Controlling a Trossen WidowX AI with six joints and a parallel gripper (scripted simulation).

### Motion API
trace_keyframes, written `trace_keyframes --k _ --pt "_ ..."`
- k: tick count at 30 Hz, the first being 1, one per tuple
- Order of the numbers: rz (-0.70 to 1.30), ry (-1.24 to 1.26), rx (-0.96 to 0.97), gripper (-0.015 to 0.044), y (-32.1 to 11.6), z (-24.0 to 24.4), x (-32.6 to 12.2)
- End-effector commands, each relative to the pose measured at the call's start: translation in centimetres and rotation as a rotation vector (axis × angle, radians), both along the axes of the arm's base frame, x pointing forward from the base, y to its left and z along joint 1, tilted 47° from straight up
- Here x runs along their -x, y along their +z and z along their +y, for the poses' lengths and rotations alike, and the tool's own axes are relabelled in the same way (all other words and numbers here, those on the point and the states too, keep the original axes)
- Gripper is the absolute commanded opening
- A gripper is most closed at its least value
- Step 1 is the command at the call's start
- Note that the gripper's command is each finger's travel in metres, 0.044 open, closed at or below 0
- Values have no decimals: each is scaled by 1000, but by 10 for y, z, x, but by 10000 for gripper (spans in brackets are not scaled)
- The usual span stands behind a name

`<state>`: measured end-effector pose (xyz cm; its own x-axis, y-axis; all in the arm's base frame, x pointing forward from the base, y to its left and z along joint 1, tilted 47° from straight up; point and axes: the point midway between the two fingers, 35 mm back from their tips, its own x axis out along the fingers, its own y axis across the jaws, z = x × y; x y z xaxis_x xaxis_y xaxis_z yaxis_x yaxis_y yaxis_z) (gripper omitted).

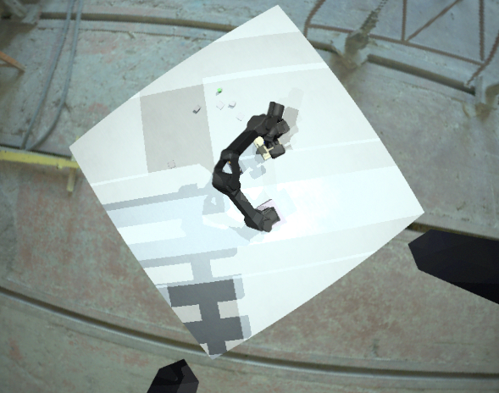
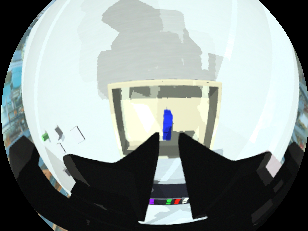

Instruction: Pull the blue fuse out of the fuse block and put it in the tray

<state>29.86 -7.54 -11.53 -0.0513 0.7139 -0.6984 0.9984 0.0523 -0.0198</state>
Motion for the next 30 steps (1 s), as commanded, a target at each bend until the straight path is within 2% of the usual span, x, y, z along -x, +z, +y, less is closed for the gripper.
trace_keyframes --k 1,7,11,30 --pt "-1 0 1 184 0 0 0" --pt "0 0 0 330 2 -2 -1" --pt "4 -2 -2 330 27 -26 -2" --pt "4 -10 -4 330 26 -26 -2"
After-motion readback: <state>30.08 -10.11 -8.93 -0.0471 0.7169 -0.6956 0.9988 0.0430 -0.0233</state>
